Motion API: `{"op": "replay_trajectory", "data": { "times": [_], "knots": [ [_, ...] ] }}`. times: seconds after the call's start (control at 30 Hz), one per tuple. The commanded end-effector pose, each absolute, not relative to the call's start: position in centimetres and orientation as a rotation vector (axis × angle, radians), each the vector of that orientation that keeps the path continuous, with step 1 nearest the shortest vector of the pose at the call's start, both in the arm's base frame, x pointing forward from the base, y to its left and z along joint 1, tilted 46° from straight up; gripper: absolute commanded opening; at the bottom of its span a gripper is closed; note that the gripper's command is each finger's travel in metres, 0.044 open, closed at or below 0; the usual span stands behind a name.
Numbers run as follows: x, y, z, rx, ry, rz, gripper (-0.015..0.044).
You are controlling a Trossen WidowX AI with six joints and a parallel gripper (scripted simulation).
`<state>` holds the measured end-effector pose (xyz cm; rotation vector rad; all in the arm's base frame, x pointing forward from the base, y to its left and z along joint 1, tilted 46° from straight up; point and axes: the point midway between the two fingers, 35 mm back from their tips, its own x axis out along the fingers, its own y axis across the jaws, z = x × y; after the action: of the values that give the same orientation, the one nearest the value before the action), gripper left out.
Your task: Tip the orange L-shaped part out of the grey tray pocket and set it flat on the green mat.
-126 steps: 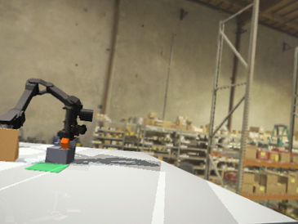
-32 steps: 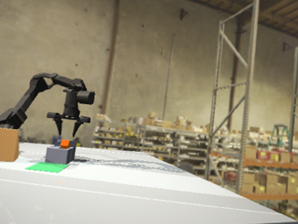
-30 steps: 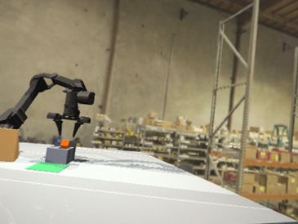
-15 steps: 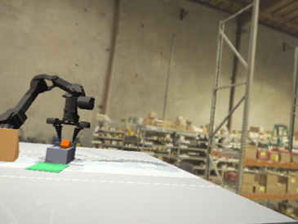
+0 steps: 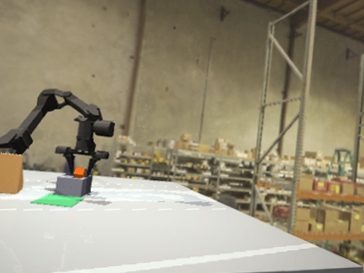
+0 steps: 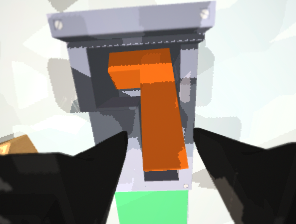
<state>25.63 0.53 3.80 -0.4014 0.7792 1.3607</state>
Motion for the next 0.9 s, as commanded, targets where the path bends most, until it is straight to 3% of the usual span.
{"op": "replay_trajectory", "data": {
  "times": [0.0, 0.1, 0.43, 0.53, 0.87],
  "knots": [
    [25.66, 0.49, 3.84, -0.402, 0.778, 1.360, 0.0228],
    [25.66, 0.49, 3.84, -0.402, 0.778, 1.360, 0.0149],
    [25.66, 0.49, 3.84, -0.402, 0.778, 1.360, 0.0082],
    [25.66, 0.49, 3.84, -0.402, 0.778, 1.360, 0.0003],
    [25.66, 0.12, 4.19, -0.401, 0.778, 1.359, 0.0000]
  ]
}}
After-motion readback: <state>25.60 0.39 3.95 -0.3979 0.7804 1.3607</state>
